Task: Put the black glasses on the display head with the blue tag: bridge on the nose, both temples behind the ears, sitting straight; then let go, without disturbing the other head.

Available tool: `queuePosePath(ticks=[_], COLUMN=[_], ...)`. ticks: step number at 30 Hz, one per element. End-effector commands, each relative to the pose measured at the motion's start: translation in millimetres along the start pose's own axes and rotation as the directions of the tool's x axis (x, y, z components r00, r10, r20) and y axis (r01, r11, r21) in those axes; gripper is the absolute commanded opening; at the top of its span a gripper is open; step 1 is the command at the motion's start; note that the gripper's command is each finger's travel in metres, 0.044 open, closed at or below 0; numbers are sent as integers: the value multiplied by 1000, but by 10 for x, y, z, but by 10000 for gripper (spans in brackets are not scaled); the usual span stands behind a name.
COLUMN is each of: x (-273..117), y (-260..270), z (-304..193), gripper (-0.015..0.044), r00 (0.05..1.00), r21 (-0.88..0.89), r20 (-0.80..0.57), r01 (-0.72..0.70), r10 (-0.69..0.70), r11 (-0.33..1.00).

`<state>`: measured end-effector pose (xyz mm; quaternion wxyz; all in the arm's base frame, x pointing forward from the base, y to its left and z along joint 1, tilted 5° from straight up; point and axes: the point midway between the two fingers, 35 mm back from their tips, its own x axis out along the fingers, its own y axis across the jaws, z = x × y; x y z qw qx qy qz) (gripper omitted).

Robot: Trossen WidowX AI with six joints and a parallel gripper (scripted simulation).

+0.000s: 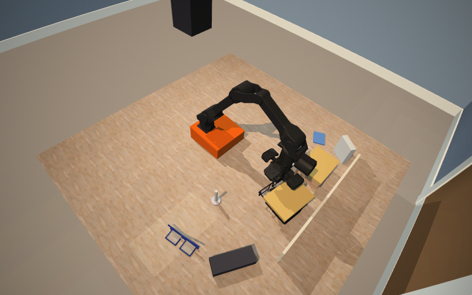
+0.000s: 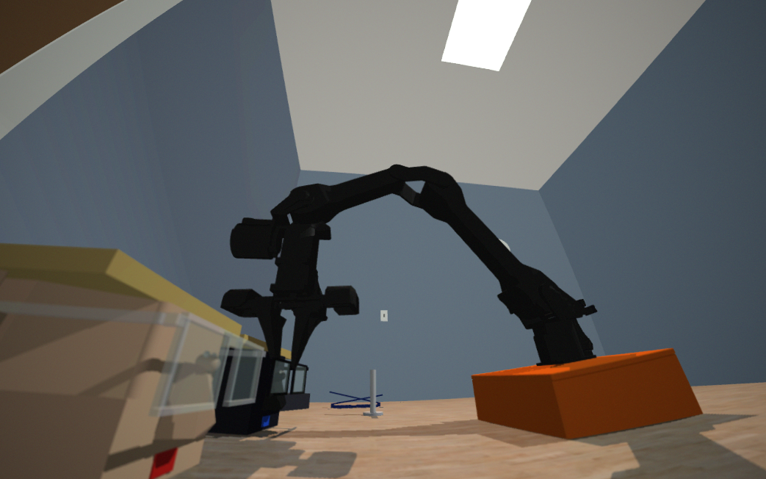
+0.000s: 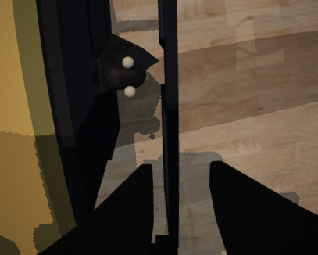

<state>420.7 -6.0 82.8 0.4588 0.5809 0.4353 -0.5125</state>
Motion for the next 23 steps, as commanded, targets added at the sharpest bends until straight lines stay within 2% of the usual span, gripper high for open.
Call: queuePosePath(ticks=[1,23], x=[-171,-332], y=[12,-559], z=[-7,-2], gripper=[108,108], r00=[1000,1000], r21=[-7,-7], r20=[-5,-5], r01=[-15,-11], r10=[15,11], r11=[1000,1000])
